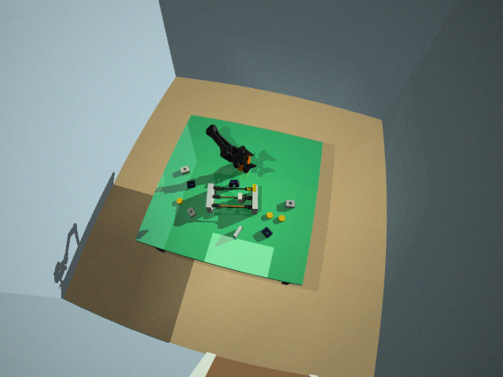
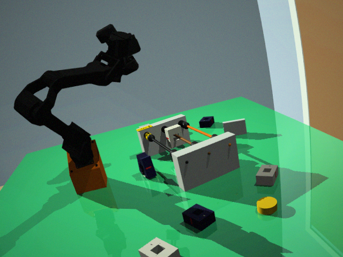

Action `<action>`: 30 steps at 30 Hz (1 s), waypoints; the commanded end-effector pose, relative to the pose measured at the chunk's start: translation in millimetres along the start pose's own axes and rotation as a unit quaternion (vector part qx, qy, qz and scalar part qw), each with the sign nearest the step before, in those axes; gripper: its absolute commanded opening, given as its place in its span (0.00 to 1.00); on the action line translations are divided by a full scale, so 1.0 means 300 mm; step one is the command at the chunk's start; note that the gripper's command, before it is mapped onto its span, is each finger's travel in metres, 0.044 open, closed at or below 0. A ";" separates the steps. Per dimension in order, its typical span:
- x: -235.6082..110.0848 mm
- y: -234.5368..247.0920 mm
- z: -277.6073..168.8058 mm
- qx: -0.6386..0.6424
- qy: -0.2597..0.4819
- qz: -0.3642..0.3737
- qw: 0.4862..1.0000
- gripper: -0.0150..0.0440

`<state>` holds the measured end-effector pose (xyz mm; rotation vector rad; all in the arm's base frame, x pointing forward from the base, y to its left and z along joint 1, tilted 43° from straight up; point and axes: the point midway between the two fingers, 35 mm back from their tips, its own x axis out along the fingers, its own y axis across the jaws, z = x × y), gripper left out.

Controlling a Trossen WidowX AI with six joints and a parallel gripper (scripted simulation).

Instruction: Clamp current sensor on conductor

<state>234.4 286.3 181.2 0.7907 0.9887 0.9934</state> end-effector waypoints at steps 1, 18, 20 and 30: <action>-0.005 -0.001 0.008 -0.004 -0.005 -0.001 1.000 0.98; -0.771 -0.023 0.507 -0.334 -0.418 -0.335 0.775 1.00; -0.887 -0.012 0.515 -0.354 -0.445 -0.393 0.723 1.00; -0.909 -0.060 0.518 -0.342 -0.429 -0.442 0.710 1.00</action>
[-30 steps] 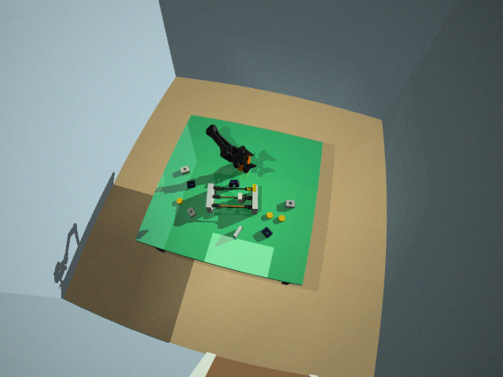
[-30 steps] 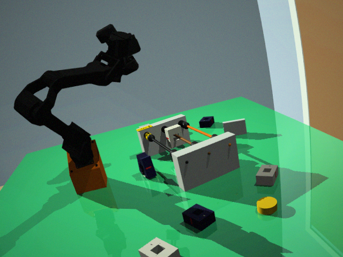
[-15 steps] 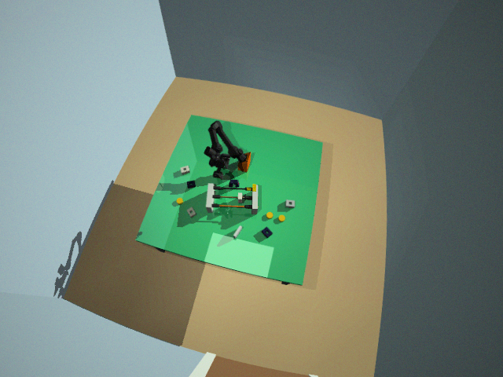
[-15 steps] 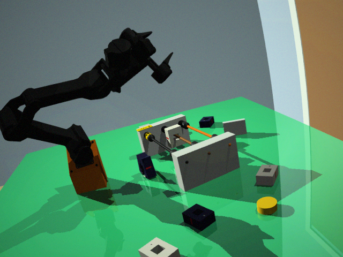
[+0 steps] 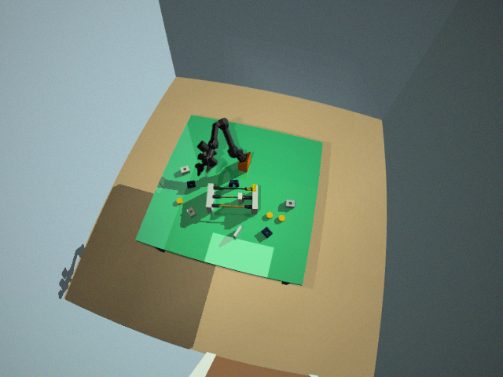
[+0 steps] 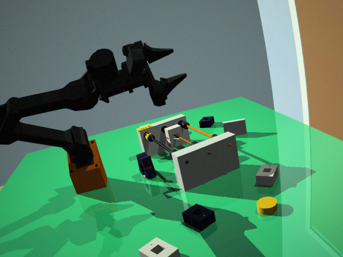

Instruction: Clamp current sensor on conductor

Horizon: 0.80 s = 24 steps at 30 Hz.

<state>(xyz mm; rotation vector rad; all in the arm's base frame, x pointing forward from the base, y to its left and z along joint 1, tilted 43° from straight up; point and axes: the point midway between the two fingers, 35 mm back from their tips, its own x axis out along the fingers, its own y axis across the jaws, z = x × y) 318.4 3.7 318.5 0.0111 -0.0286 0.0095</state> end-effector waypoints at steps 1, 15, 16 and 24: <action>0.043 0.050 -0.104 0.008 0.067 0.010 0.998 1.00; -0.058 0.418 -0.772 -0.107 0.470 0.041 0.875 1.00; -0.086 0.435 -0.810 -0.128 0.492 0.039 0.860 1.00; -0.357 0.495 -1.039 -0.365 0.601 0.010 0.711 1.00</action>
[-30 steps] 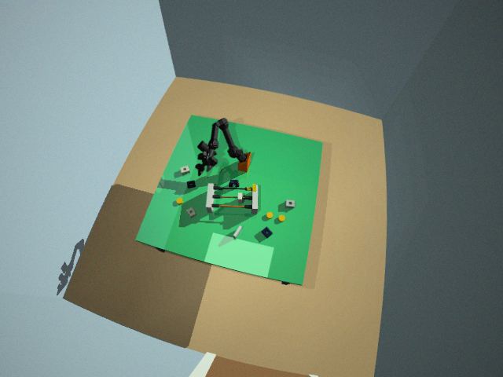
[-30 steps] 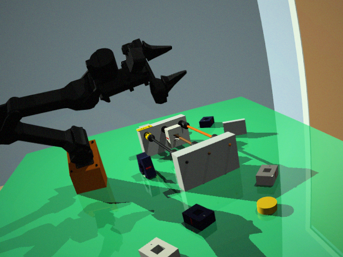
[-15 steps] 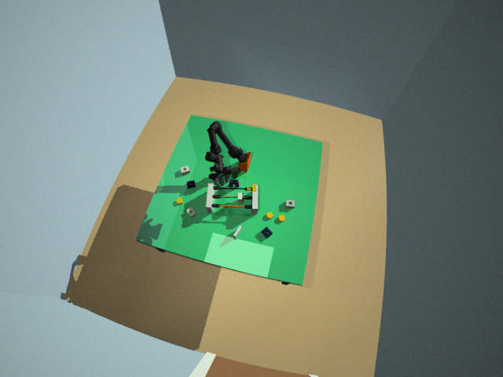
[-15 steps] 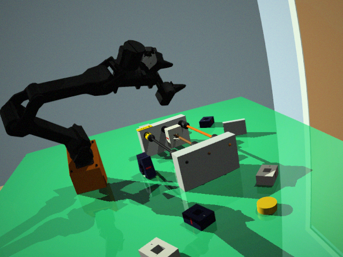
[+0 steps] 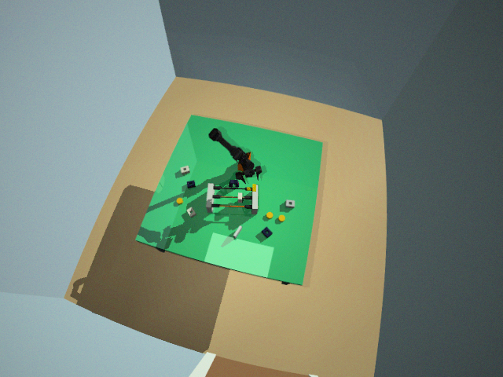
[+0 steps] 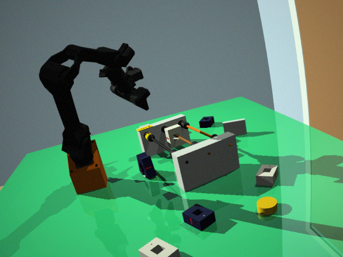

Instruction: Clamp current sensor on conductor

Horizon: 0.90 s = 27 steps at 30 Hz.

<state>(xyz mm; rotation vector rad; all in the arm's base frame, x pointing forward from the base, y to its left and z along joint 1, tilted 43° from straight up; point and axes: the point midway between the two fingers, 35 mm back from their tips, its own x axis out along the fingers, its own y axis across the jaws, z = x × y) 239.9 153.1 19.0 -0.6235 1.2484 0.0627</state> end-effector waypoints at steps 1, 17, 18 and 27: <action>0.019 0.061 -0.087 -0.081 0.055 -0.070 0.993 1.00; 0.021 0.069 -0.104 -0.097 0.064 -0.085 0.990 1.00; 0.021 0.069 -0.104 -0.097 0.064 -0.085 0.990 1.00; 0.025 -0.179 -0.178 -0.025 0.143 -0.117 0.982 1.00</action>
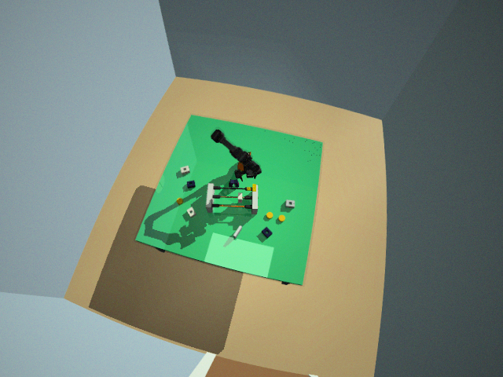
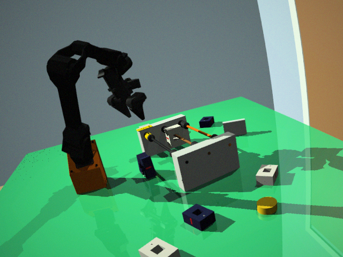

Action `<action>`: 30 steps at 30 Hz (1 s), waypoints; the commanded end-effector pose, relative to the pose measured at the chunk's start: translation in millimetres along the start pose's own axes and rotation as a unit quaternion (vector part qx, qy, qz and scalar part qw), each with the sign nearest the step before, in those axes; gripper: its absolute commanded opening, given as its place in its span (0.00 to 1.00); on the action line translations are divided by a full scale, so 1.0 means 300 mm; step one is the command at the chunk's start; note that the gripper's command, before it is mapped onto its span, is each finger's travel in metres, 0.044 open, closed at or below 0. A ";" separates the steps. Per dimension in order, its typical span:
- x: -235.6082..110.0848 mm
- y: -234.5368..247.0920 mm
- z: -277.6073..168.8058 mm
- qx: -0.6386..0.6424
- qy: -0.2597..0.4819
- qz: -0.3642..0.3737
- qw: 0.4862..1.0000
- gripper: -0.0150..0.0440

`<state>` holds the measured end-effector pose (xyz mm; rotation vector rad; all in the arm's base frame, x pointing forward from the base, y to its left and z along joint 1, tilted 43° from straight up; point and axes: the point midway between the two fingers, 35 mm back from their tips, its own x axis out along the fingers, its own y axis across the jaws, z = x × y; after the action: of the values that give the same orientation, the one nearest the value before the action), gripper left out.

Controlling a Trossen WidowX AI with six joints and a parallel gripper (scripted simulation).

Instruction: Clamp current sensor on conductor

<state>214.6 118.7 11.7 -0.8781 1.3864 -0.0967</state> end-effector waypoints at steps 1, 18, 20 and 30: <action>0.048 -0.160 -0.087 0.048 0.062 -0.015 0.997 1.00; 0.125 -0.337 -0.254 0.108 0.153 -0.025 0.982 1.00; 0.136 -0.337 -0.256 0.108 0.153 -0.024 0.982 1.00; 0.189 -0.339 -0.271 0.108 0.153 -0.024 0.982 1.00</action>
<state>202.2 -17.0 35.1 -0.7245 1.5988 -0.4258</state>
